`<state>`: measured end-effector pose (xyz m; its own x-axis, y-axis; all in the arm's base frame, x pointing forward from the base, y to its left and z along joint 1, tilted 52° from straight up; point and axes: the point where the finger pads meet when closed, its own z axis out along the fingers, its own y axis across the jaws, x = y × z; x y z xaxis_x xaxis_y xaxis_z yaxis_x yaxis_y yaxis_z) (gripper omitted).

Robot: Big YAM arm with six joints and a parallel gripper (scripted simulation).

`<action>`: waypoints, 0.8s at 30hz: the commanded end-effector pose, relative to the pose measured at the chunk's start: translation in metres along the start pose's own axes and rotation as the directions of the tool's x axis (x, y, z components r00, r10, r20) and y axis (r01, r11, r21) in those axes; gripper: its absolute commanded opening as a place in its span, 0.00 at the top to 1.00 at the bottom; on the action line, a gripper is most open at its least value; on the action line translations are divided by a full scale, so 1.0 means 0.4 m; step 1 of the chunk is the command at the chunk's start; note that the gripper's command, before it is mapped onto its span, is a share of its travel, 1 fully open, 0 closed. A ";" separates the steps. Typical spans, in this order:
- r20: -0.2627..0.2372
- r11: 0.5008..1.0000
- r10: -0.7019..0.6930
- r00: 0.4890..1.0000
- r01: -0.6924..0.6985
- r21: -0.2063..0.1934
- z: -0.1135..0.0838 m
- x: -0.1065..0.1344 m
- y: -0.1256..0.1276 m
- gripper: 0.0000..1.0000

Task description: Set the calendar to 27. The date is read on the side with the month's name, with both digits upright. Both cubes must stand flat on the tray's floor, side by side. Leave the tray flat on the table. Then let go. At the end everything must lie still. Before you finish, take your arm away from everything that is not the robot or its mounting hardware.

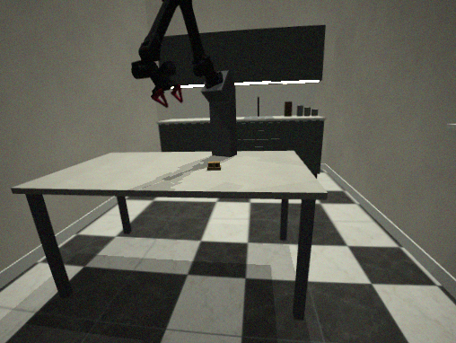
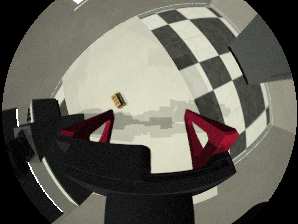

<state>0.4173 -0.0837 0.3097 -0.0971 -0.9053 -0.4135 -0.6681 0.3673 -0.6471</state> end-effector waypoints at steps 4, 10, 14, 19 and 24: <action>0.001 1.000 -0.005 1.000 0.005 0.008 -0.007 -0.005 -0.006 0.00; 0.001 1.000 -0.005 1.000 0.005 0.008 -0.007 -0.005 -0.006 0.00; 0.001 1.000 -0.005 1.000 0.005 0.008 -0.007 -0.005 -0.006 0.00; 0.008 0.997 -0.051 0.999 0.051 0.065 -0.045 -0.040 -0.051 0.00; -0.060 0.995 -0.103 0.993 0.103 0.005 0.125 0.041 0.022 0.00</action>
<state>0.4270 -0.0906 0.3026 -0.1041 -0.9329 -0.3448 -0.6408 0.3280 -0.6941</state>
